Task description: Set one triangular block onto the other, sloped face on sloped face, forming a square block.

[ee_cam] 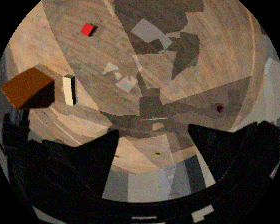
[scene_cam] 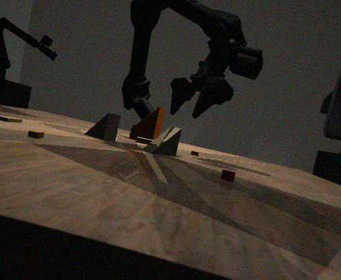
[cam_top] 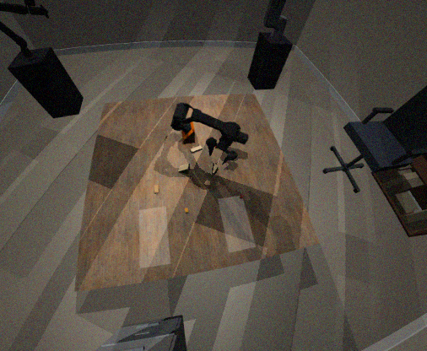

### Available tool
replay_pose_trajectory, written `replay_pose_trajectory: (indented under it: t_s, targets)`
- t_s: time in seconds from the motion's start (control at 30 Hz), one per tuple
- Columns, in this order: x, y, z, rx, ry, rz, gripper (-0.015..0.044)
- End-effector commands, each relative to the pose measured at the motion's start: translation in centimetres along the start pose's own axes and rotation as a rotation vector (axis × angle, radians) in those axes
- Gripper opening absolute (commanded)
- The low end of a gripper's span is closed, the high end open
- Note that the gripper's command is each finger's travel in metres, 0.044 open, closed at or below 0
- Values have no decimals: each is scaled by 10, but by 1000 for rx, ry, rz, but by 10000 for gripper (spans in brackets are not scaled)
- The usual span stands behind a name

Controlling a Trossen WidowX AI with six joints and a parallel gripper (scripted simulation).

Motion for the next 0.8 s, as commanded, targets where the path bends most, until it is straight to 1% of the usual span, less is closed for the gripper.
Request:
replay_pose_trajectory:
  t_s: [0.0, 0.77]
  targets:
    - [0, -2, 2, 3, 7, -11, 440]
    - [0, -6, 40, 12, 2, -13, 440]
Point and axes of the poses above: the point midway between the two fingers, 35 mm back from their tips, its own z axis out along the fingers, its own y axis across the jaws, x = y × z, the point moved 6 cm from there along -z, back along the fingers, and after that the axes turned 14 degrees about -z, right-handed, at the moved point
